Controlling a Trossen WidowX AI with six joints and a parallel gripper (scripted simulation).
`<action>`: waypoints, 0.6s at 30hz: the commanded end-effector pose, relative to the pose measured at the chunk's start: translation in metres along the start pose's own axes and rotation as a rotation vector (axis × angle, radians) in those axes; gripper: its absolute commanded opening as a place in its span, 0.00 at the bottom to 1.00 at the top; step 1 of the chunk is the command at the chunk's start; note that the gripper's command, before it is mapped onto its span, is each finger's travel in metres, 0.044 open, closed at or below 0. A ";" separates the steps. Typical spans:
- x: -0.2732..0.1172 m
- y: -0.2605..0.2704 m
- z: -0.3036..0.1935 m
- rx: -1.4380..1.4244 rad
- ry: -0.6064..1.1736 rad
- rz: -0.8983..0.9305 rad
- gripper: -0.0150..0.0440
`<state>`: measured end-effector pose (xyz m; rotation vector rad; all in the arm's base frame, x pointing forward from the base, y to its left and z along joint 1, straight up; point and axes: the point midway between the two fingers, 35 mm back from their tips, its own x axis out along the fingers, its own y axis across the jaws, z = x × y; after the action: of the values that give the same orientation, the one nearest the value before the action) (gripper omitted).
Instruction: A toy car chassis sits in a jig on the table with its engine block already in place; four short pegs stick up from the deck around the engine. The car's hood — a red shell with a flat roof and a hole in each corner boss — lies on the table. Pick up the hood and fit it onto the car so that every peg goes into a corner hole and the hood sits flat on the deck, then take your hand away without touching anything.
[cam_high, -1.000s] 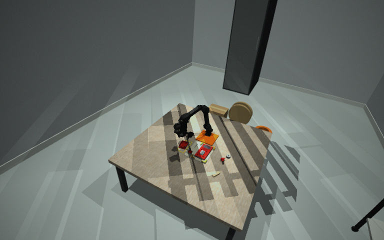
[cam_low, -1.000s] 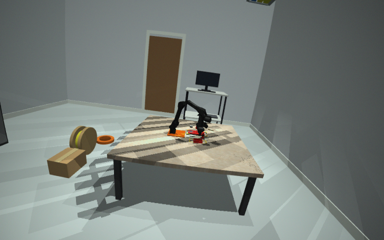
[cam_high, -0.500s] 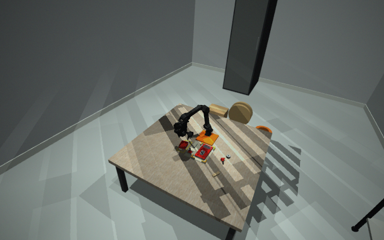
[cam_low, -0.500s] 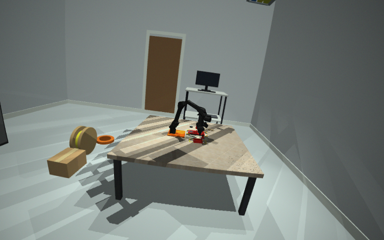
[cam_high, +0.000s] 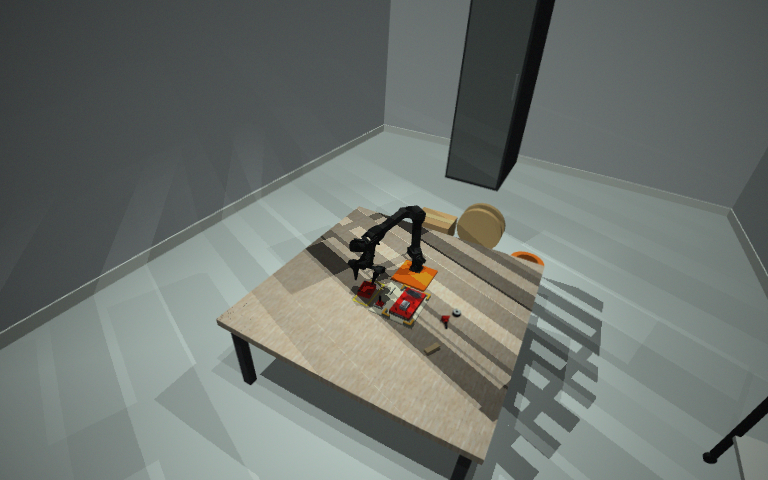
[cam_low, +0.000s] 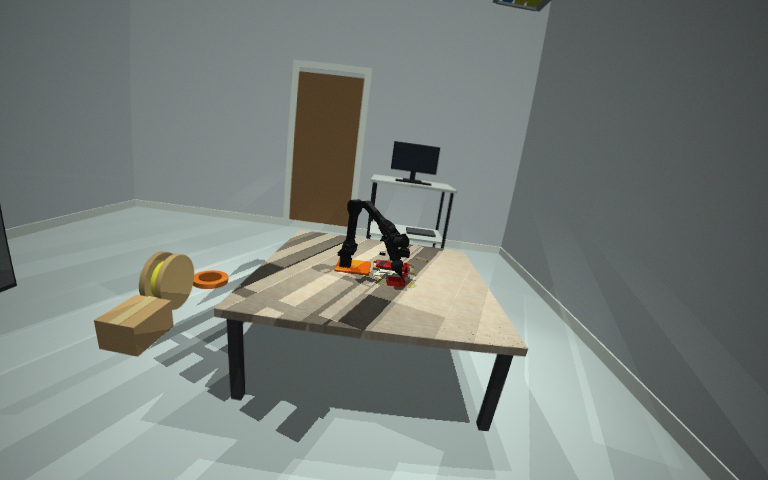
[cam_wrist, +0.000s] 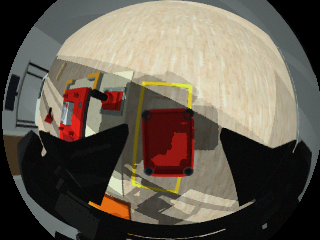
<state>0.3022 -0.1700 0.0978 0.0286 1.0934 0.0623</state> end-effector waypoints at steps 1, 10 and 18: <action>0.000 -0.001 -0.004 -0.004 -0.143 0.010 1.00; -0.009 0.005 -0.019 -0.053 -0.450 0.010 1.00; -0.015 0.012 -0.028 -0.088 -0.560 0.006 1.00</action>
<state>0.2714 -0.1605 0.0961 -0.0130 0.5604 0.0948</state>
